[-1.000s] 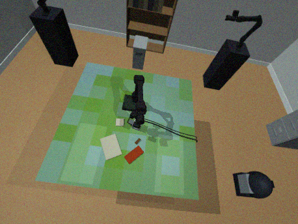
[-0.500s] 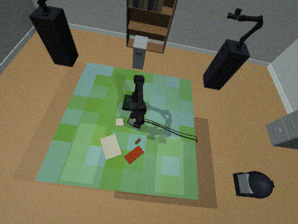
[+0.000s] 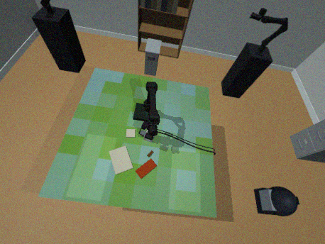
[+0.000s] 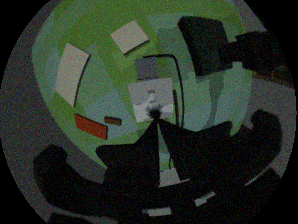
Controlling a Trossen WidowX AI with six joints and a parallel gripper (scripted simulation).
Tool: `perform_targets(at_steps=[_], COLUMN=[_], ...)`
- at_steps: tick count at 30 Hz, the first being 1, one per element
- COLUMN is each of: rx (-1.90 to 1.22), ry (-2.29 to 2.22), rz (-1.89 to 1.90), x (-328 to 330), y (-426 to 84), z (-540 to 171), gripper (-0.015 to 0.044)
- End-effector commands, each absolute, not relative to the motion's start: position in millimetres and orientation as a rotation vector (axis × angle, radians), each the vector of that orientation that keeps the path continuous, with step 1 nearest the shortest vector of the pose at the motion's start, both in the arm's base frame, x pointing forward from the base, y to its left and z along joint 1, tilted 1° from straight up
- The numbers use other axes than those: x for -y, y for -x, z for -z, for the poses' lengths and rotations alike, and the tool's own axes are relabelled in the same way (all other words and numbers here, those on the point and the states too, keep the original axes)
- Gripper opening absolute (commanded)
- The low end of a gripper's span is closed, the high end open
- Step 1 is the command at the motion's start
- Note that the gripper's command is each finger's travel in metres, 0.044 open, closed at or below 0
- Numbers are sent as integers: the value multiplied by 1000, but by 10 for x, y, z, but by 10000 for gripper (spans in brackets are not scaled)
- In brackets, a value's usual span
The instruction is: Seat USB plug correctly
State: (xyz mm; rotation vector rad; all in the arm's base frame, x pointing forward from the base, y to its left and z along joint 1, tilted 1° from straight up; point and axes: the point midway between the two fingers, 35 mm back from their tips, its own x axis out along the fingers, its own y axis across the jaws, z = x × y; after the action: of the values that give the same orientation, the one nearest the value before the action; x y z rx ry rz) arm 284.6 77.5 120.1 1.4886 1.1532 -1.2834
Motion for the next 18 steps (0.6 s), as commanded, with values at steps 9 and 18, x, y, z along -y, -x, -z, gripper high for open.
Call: perform_targets(at_steps=[9,18], rx=[-1159,-1159], ry=[-1490,-1490], rz=[1279,1279], x=[-783,-783], y=[-2847,-2848], z=[-1184,-1173], gripper=[0,0])
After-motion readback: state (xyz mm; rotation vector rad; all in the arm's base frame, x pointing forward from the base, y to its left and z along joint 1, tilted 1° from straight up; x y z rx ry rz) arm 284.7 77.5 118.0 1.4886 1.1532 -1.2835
